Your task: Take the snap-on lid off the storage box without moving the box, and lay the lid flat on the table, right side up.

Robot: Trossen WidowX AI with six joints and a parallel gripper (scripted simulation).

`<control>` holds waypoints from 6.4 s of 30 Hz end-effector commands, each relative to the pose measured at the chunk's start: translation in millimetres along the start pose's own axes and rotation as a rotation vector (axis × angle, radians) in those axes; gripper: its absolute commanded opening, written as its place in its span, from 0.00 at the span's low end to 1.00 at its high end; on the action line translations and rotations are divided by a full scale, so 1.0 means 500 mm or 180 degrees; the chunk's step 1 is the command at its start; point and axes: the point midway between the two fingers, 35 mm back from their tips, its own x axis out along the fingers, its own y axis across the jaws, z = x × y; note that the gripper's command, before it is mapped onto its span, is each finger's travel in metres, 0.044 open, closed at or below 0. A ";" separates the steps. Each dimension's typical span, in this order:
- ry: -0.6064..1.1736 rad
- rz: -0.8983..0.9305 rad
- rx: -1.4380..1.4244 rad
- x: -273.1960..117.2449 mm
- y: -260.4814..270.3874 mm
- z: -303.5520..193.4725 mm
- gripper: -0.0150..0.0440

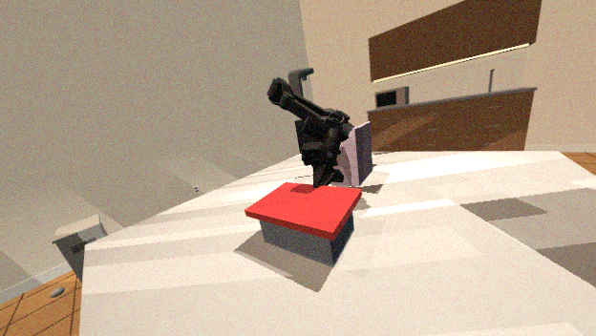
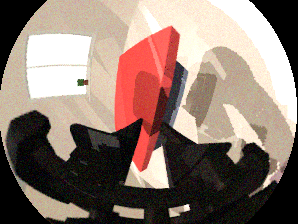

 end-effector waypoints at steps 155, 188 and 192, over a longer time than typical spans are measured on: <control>0.0003 0.0020 0.0005 -0.037 0.080 -0.001 0.25; 0.0004 0.0023 0.0011 -0.061 0.174 -0.001 0.25; 0.0004 0.0023 0.0012 -0.064 0.184 -0.001 0.25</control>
